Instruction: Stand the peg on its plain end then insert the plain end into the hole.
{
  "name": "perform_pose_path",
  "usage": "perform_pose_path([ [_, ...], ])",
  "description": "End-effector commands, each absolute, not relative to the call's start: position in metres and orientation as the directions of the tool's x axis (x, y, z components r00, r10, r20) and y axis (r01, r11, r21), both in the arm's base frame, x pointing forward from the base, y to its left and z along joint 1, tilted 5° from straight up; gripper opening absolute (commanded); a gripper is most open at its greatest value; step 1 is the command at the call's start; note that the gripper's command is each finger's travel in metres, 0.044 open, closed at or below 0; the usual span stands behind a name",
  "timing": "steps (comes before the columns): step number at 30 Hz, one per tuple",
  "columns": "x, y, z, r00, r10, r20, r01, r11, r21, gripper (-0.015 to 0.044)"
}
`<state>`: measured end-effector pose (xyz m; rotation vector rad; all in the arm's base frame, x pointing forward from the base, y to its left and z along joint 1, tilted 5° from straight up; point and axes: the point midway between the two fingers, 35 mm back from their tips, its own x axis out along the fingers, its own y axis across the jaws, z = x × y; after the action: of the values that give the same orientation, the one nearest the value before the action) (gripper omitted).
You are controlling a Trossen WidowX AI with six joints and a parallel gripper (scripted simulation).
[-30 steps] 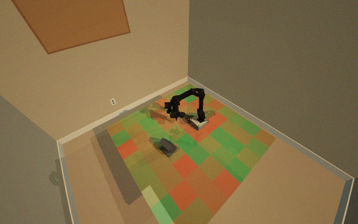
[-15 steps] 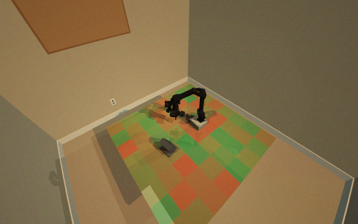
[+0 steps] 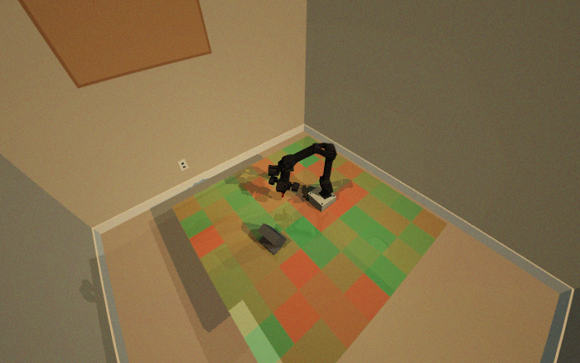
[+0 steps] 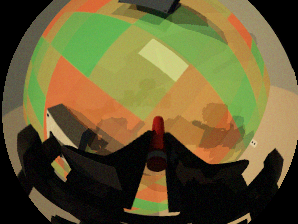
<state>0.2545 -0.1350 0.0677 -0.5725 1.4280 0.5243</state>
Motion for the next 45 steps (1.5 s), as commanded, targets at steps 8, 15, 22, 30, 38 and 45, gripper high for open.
perform_pose_path([
  [8,0.262,-0.125,0.064,0.145,-0.011,-0.989,-0.694,0.711,-0.11,0.0],
  [15,0.268,-0.12,0.062,0.189,-0.015,-0.982,-0.718,0.68,-0.149,0.0],
  [22,0.273,-0.114,0.061,0.232,-0.017,-0.973,-0.74,0.646,-0.188,0.0],
  [30,0.279,-0.106,0.059,0.281,-0.017,-0.96,-0.76,0.606,-0.234,0.0],
  [38,0.284,-0.099,0.059,0.33,-0.015,-0.944,-0.777,0.564,-0.28,0.0],
  [45,0.289,-0.092,0.058,0.371,-0.011,-0.928,-0.787,0.526,-0.321,0.0],
])
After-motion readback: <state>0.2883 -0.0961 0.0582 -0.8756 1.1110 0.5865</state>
